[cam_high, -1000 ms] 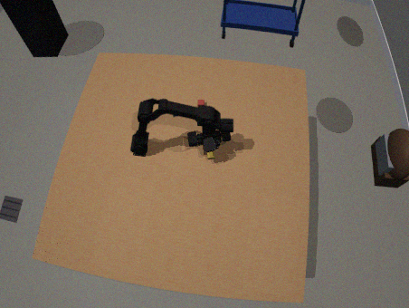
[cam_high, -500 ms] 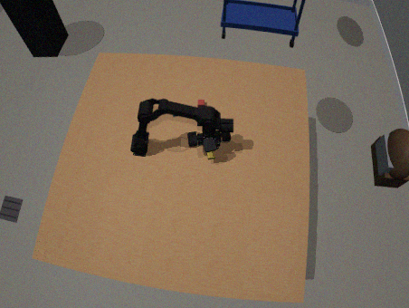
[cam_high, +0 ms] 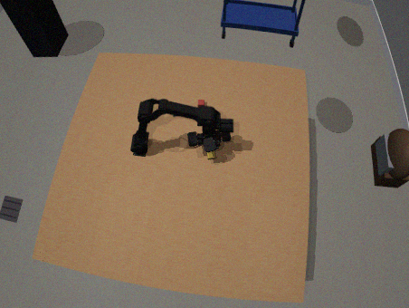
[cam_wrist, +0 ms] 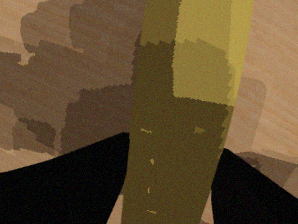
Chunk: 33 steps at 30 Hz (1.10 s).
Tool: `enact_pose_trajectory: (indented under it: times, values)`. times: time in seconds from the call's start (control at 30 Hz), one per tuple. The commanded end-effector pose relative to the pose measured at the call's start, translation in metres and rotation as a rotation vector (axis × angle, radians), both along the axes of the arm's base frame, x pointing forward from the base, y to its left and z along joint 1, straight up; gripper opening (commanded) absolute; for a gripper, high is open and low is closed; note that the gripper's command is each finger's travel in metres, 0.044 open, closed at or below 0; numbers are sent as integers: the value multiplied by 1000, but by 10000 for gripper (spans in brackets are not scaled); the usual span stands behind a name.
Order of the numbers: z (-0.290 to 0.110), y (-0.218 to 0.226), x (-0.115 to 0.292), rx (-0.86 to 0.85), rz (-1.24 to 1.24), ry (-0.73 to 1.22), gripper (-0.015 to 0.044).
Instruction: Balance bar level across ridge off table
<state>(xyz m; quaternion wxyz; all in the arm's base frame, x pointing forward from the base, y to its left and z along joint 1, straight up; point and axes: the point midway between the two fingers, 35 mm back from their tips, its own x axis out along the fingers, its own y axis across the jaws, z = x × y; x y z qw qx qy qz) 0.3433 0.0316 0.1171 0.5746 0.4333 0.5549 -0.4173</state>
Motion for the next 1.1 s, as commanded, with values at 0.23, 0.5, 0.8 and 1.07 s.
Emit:
enact_pose_trajectory:
  times: [0.23, 0.5, 0.8, 1.07]
  values:
    - [0, 0, 0, 0, 0, 0, 0]
    - [0, 0, 0, 0, 0, 0, 0]
    - [0, 0, 0, 0, 0, 0, 79]
    - [0, 0, 0, 0, 0, 0, 167]
